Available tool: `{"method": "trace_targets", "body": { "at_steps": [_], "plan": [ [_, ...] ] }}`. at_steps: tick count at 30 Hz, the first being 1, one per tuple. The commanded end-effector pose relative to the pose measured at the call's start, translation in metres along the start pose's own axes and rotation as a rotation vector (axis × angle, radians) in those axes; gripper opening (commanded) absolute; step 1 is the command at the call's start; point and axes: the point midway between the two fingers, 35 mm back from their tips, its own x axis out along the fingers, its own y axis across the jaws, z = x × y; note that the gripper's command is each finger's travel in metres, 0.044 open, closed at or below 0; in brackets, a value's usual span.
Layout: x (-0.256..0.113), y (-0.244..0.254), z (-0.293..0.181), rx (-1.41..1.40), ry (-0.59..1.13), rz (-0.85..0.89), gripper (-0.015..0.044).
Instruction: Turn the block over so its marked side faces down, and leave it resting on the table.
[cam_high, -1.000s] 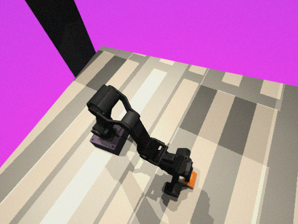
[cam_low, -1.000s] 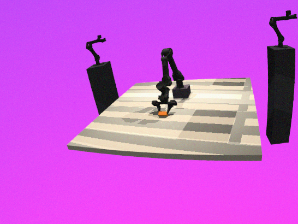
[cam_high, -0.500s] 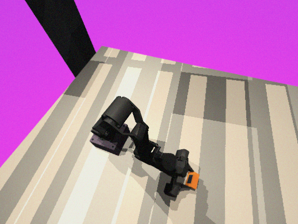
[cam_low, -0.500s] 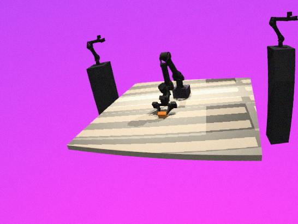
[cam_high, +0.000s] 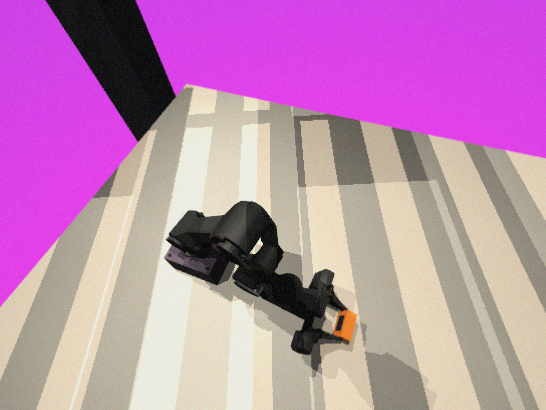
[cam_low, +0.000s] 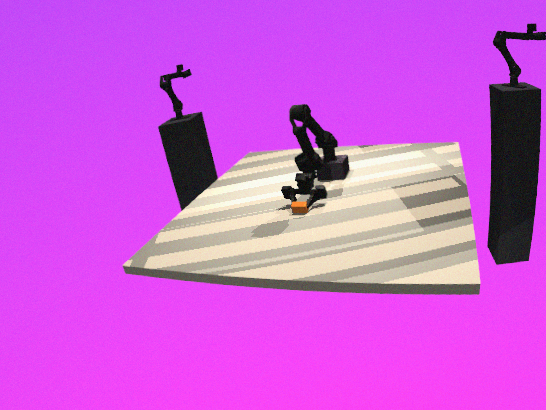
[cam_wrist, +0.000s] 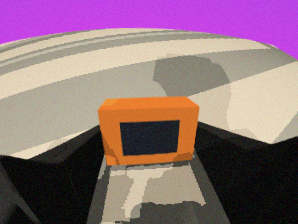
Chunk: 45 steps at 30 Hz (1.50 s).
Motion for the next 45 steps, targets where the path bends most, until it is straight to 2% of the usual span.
{"method": "trace_targets", "body": {
  "at_steps": [1,16,33,45],
  "plan": [
    [-0.0032,0.0010,0.0018,0.004,-0.023,0.004,0.0000],
    [-0.0040,0.0010,0.0035,0.004,-0.027,0.004,0.0000],
    [-0.0040,0.0010,0.0035,0.004,-0.027,0.004,0.0440],
    [-0.0040,0.0010,0.0035,0.004,-0.027,0.004,0.0440]
  ]
}}
